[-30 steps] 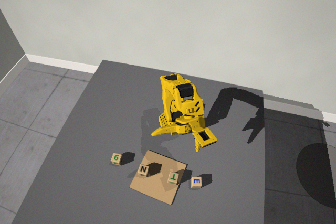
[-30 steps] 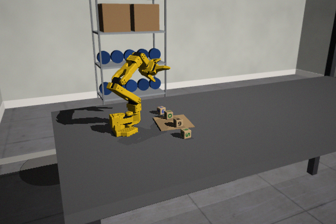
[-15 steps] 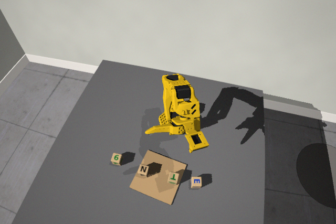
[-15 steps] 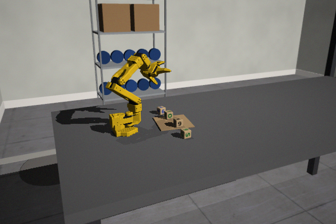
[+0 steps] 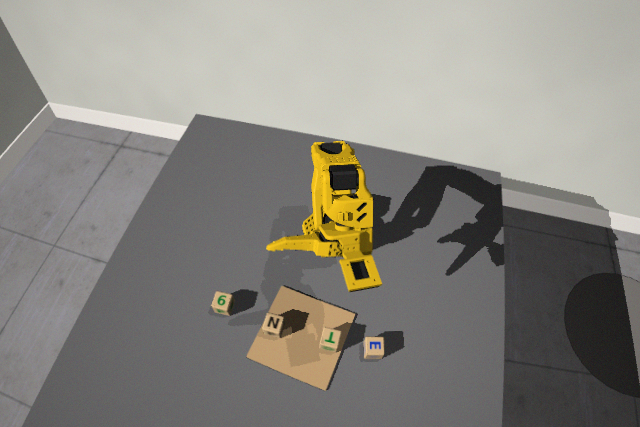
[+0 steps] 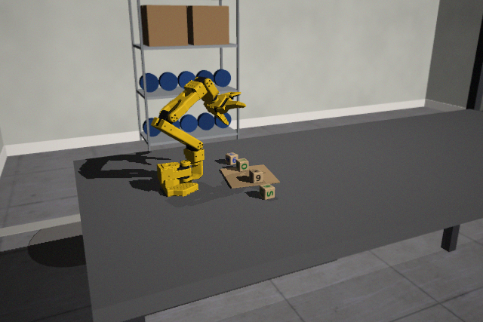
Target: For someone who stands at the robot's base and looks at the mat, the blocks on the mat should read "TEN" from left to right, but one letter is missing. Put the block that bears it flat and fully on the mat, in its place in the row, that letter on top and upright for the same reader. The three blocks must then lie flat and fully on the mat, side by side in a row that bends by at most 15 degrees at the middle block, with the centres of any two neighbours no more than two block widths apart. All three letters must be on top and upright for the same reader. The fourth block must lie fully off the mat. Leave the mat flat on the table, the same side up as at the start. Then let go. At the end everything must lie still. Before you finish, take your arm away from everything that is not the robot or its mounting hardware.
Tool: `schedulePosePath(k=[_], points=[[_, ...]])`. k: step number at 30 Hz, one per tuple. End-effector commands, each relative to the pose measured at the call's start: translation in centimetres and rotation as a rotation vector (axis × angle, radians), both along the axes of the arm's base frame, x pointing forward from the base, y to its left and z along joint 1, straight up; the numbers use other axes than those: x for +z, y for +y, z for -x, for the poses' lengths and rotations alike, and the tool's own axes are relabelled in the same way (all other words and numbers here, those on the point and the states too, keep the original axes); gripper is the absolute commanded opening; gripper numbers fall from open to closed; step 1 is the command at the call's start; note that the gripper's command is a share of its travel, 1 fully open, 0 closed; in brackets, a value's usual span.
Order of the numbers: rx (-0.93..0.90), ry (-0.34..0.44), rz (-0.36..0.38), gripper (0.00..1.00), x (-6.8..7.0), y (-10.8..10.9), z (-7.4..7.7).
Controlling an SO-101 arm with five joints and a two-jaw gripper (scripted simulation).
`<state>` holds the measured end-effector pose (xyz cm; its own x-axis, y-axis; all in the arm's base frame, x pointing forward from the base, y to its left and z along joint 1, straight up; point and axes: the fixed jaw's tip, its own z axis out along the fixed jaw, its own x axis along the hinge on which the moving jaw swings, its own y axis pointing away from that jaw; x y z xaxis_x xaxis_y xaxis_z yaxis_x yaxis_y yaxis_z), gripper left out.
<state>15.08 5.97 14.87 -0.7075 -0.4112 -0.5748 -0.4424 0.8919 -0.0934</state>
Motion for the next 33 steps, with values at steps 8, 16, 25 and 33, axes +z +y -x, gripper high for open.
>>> schedulePosePath(k=[8,16,25,33], points=[[-0.053,-0.027,-0.019,1.0,0.7,-0.6,-0.2],[-0.151,0.025,-0.015,1.0,0.1,-2.0,-0.1],[-0.173,0.036,-0.014,1.0,0.0,-2.3,0.0],[-0.272,0.088,-0.015,1.0,-0.7,-3.6,0.3]])
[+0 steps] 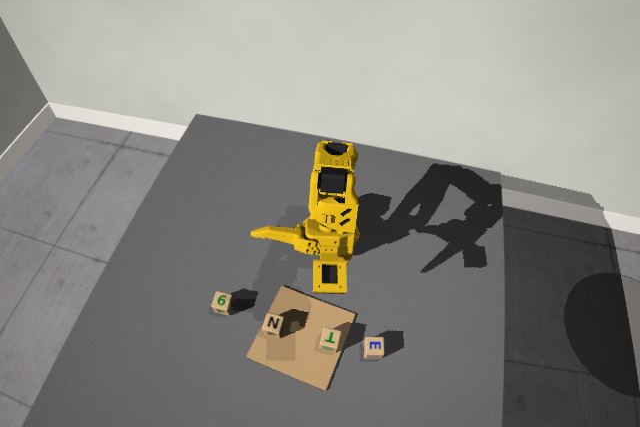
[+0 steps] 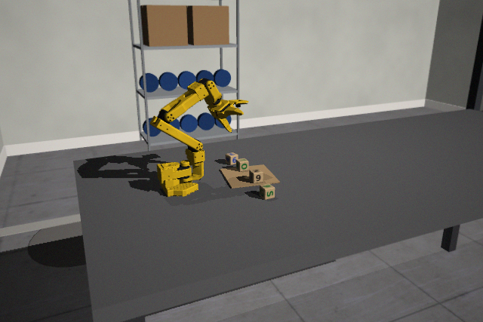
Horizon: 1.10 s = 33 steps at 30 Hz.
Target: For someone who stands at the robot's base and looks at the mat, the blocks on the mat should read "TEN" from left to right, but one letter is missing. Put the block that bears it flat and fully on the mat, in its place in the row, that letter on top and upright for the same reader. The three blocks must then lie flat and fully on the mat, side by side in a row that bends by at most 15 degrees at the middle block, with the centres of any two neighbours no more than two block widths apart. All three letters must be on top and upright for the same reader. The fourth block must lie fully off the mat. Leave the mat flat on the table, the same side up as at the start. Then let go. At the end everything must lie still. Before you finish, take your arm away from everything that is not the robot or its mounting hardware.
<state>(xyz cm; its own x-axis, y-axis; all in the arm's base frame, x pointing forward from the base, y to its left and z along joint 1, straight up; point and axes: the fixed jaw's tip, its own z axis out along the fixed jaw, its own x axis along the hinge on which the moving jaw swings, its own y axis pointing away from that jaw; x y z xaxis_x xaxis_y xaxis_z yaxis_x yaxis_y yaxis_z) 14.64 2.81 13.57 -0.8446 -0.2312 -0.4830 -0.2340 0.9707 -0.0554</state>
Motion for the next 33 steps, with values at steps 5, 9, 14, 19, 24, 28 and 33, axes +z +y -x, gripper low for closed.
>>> schedulePosePath(k=[5,9,14,19,24,28,33], points=[[-0.048,-0.027,-0.011,1.0,0.6,-0.5,-0.1],[-0.063,-0.019,-0.011,1.0,0.5,-0.7,0.0],[-0.131,0.016,-0.014,1.0,0.1,-1.6,0.3],[-0.169,0.035,-0.016,1.0,-0.1,-2.0,0.5],[-0.171,0.036,-0.016,1.0,-0.1,-2.0,0.5],[-0.192,0.047,-0.018,1.0,-0.2,-2.3,0.6],[-0.231,0.067,-0.021,1.0,-0.4,-2.7,0.8]])
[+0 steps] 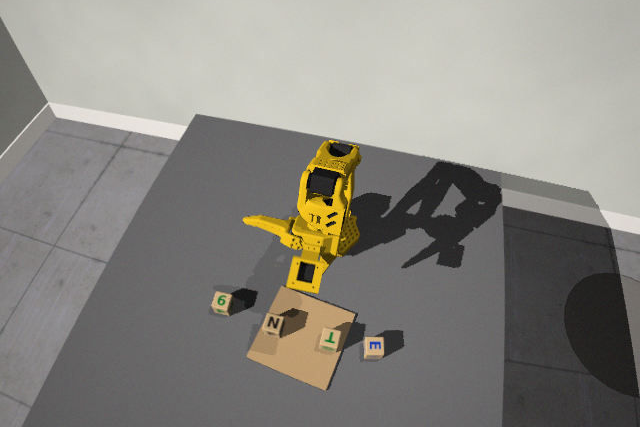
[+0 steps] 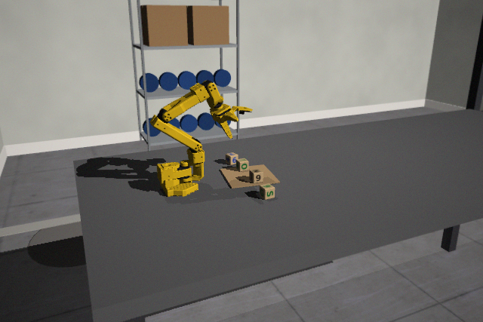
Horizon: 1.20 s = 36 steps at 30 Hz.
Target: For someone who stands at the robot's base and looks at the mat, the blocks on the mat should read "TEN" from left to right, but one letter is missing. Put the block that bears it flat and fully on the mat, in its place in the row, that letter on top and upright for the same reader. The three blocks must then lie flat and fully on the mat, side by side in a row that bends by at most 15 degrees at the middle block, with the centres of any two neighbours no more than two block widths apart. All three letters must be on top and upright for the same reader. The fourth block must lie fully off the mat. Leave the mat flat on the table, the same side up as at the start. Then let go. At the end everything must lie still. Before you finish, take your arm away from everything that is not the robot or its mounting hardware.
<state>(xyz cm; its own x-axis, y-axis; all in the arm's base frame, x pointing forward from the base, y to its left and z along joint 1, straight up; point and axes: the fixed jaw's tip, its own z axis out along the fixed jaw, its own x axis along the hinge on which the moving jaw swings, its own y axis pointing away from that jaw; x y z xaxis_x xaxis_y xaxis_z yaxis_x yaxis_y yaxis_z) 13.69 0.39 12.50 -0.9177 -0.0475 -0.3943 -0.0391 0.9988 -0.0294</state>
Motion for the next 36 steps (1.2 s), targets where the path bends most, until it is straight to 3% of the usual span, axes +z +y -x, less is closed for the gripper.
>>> schedulePosePath(k=[1,9,14,21,23,26,31,36], points=[[-0.035,-0.033,-0.004,1.0,0.6,-0.3,-0.1],[-0.034,-0.028,-0.005,0.99,0.6,-0.3,-0.2],[0.031,0.012,-0.012,0.92,0.8,0.8,-1.0],[0.244,0.149,-0.009,0.67,0.2,5.6,-3.3],[0.244,0.149,-0.009,0.67,0.2,5.6,-3.3],[0.346,0.215,0.008,0.56,-0.8,8.5,-3.8],[0.472,0.294,0.045,0.41,-2.6,12.3,-3.8],[0.517,0.322,0.062,0.35,-3.4,13.7,-3.5]])
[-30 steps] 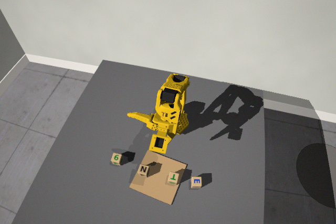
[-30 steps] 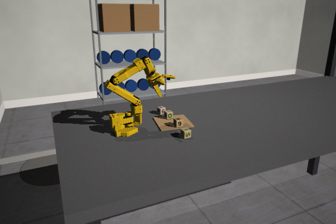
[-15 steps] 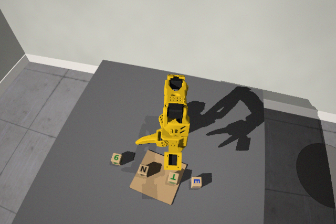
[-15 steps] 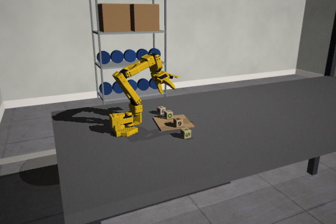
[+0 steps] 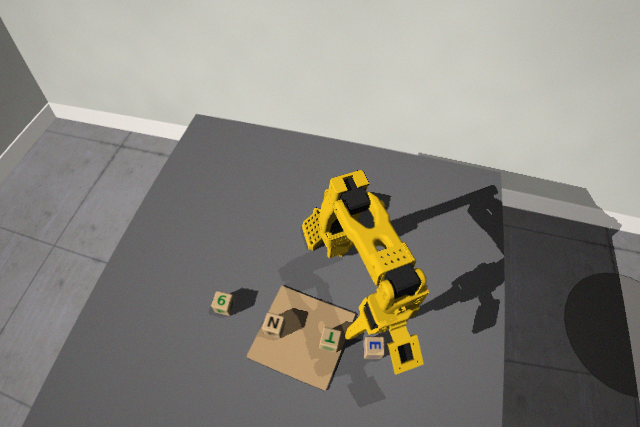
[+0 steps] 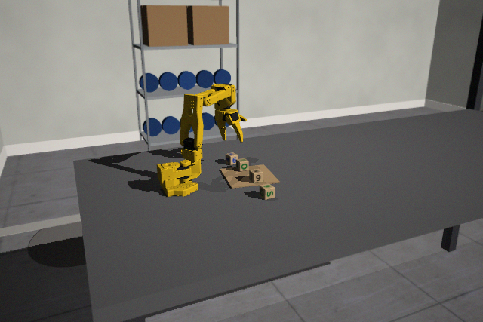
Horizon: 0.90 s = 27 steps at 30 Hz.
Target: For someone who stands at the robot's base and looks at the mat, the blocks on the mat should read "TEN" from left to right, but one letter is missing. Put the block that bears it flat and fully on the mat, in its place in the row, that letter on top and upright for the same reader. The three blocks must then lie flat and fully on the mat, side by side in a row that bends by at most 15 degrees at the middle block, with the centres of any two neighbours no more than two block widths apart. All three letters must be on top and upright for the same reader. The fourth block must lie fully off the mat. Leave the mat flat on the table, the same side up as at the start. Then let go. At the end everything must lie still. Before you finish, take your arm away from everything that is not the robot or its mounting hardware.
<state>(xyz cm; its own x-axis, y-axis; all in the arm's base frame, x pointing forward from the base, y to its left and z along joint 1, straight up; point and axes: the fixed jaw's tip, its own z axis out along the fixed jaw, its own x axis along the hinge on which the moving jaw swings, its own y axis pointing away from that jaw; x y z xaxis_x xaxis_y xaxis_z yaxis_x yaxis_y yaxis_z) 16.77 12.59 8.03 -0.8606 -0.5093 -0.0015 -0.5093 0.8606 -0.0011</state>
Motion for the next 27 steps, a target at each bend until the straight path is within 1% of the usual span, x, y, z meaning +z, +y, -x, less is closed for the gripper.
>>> schedulePosePath(k=[1,22,24,27], points=[[0.031,-0.065,-0.049,0.35,1.1,1.5,-0.4],[0.031,-0.064,-0.049,0.35,1.1,1.5,-0.4],[0.013,-0.064,-0.048,0.35,1.1,1.1,-0.5],[-0.072,-0.062,-0.043,0.35,1.2,-0.7,-1.1]])
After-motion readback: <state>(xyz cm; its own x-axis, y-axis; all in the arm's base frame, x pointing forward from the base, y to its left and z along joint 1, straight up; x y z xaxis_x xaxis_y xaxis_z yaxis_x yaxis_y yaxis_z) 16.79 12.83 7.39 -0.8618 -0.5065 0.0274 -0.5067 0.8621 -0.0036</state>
